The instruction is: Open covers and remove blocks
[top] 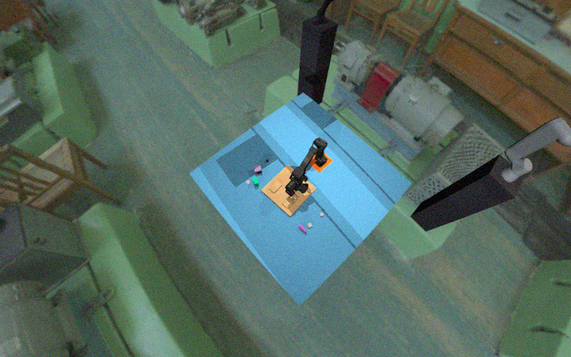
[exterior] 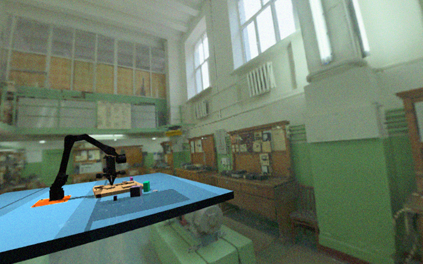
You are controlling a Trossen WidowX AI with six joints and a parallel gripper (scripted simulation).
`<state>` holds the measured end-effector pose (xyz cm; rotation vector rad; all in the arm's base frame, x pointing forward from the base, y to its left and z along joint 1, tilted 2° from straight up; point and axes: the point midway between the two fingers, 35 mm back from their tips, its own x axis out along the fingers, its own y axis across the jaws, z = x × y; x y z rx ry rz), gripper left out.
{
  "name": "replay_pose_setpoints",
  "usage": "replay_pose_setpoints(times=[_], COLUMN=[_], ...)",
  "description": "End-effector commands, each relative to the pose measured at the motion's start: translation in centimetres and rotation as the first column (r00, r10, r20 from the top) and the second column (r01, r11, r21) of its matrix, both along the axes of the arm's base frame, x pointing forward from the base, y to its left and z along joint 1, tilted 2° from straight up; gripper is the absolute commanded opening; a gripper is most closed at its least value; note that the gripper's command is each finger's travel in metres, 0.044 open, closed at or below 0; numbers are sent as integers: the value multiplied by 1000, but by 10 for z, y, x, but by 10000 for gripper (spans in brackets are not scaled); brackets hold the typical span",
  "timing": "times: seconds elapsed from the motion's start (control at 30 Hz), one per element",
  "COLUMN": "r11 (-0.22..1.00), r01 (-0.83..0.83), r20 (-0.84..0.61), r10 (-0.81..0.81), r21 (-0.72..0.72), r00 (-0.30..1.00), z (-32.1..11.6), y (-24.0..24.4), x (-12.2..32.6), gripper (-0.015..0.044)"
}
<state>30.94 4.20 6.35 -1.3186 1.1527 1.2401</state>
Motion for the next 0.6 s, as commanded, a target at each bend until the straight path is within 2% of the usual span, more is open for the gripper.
replay_pose_setpoints(times=[0.0,0.57], r11=[1000,1000], r01=[4,4], r20=[-8,-10], r10=[-4,-4], r21=[-5,-5], r00=[1000,1000], z=[-2,-3], y=[-1,-3], x=[-7,-26], gripper=[0,0])
